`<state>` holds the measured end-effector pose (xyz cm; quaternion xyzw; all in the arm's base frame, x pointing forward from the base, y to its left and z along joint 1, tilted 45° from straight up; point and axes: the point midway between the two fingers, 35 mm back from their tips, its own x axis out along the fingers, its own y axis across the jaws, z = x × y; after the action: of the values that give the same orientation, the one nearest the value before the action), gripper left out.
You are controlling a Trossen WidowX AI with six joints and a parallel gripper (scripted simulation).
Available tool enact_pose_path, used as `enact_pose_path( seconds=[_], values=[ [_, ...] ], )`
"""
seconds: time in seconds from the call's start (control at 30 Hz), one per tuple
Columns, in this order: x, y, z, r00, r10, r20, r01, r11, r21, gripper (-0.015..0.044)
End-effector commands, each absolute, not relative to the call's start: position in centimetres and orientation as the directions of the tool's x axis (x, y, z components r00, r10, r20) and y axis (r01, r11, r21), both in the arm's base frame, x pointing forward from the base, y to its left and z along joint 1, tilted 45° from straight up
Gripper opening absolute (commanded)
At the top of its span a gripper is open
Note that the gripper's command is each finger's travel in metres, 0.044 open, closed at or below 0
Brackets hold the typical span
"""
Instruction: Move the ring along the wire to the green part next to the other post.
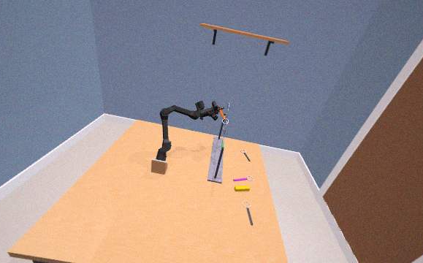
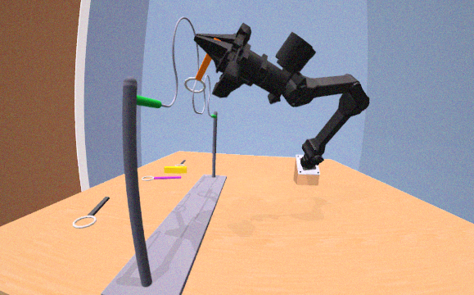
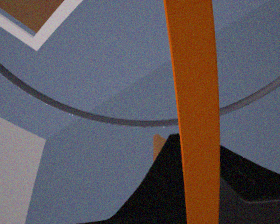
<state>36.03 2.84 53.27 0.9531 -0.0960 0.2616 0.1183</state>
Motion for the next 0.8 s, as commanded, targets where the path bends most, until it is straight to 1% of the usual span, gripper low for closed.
enact_pose_path(
  seconds=[0.0, 0.3, 0.77],
  values=[
    [36.0, 3.3, 53.3, 0.843, -0.12, 0.524, -0.251, -0.95, 0.186, -0.015],
    [36.3, 5.3, 52.8, 0.85, -0.067, 0.523, -0.25, -0.924, 0.288, -0.015],
    [36.9, 9.2, 50.6, 0.869, 0.07, 0.491, -0.24, -0.807, 0.54, -0.015]
  ],
)
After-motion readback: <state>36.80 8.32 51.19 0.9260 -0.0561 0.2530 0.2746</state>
